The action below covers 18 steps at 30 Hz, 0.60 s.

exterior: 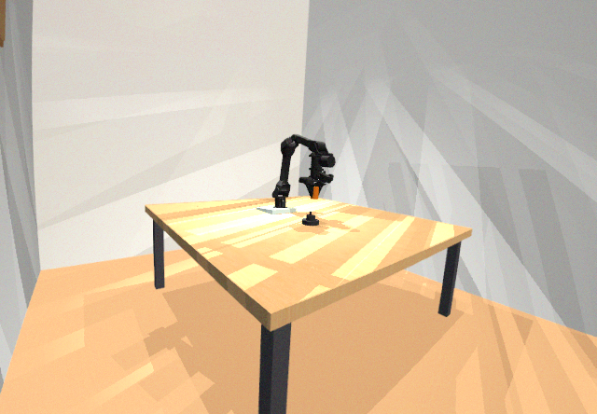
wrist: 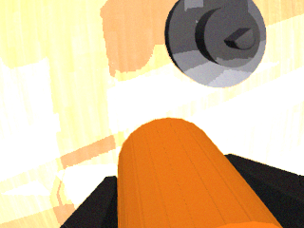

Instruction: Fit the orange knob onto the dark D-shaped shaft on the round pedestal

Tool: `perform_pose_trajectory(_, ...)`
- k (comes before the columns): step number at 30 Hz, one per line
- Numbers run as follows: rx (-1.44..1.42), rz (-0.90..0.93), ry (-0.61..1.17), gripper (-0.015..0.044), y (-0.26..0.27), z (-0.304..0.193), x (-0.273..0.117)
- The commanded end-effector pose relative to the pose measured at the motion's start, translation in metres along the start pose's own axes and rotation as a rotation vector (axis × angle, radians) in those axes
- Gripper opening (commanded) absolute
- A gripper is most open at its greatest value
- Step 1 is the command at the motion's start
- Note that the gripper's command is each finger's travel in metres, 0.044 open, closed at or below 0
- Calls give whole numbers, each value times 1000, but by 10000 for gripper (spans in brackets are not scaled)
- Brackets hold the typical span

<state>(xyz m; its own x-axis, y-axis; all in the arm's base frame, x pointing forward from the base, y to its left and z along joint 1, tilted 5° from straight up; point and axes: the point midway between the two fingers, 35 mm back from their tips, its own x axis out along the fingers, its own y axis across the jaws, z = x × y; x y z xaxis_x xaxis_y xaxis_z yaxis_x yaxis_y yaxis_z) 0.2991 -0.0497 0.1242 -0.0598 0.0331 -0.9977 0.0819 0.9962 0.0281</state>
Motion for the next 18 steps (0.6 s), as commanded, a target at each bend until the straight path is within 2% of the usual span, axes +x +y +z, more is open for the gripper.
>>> perform_pose_trajectory(1, -3, -7, -14, 0, -10, 9, 1)
perform_pose_trajectory(18, -3, -11, -16, 0, -51, 36, 20)
